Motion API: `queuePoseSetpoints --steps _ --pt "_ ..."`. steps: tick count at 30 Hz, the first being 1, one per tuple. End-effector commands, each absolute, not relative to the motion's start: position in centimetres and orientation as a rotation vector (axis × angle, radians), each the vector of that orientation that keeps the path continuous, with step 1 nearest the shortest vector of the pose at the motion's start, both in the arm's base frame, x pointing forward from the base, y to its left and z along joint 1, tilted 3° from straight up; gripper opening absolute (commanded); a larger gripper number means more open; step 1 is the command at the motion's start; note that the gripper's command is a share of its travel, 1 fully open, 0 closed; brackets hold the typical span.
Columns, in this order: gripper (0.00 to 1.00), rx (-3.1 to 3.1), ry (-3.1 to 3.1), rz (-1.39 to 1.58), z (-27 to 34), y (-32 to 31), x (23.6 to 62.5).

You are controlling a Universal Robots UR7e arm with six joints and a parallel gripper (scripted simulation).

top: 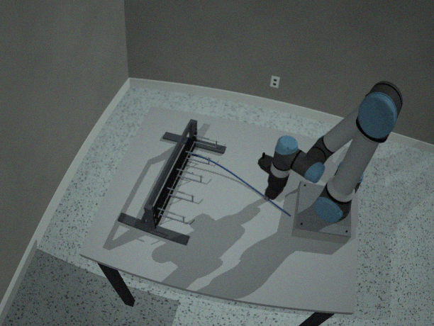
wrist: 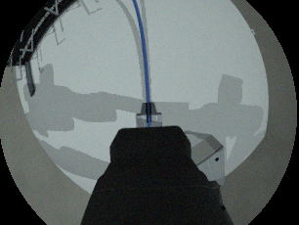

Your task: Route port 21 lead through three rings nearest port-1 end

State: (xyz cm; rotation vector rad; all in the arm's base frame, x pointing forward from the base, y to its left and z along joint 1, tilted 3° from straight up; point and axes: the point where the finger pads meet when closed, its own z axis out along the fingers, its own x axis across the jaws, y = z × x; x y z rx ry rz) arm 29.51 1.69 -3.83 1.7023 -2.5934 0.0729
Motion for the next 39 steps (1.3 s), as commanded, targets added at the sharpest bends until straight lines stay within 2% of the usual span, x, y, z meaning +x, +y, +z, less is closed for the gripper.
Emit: queuePoseSetpoints --steps 1,39 --pt "0.0 1.703 -2.594 0.074 -3.8 1.7 29.5" --pt "0.0 1.703 -2.594 0.074 -2.2 1.8 29.6"
